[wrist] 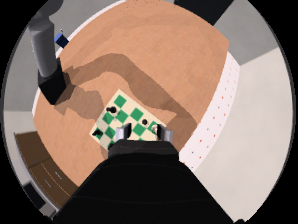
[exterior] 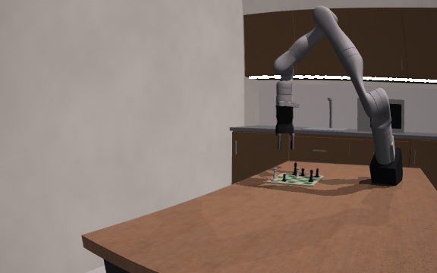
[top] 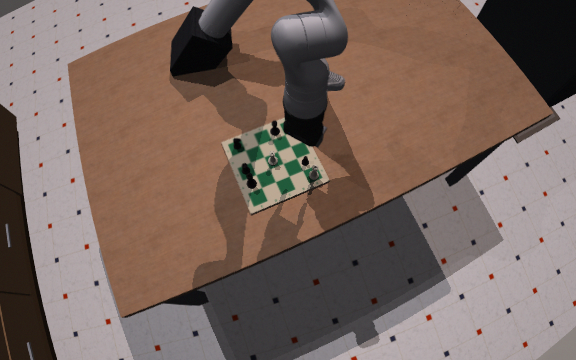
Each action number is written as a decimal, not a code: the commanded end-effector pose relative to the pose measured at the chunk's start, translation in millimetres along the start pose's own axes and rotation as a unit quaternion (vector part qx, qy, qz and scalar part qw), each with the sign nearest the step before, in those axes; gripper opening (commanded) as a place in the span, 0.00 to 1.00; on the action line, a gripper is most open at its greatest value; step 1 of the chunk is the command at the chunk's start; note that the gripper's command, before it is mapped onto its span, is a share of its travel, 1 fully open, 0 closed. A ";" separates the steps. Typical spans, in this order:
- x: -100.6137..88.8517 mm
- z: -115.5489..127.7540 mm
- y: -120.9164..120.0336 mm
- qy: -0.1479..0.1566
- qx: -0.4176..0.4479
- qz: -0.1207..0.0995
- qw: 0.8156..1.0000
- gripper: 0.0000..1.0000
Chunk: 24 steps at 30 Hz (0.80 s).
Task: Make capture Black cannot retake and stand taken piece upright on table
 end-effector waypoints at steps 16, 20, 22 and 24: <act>-0.9 0.3 0.0 -0.002 0.002 0.000 1.000 1.00; 0.4 -0.5 0.4 0.000 0.017 0.000 1.000 1.00; 1.7 -1.3 0.8 0.001 0.031 -0.001 1.000 1.00; 1.7 -1.3 0.8 0.001 0.031 -0.001 1.000 1.00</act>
Point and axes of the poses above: the point where the finger pads meet when closed, its own x axis out along the fingers, its own y axis across the jaws, z = x × y, the point moved 7 cm from there along -x, back along the fingers, and after that the axes turned 13 degrees about -x, right-handed, at the moved point
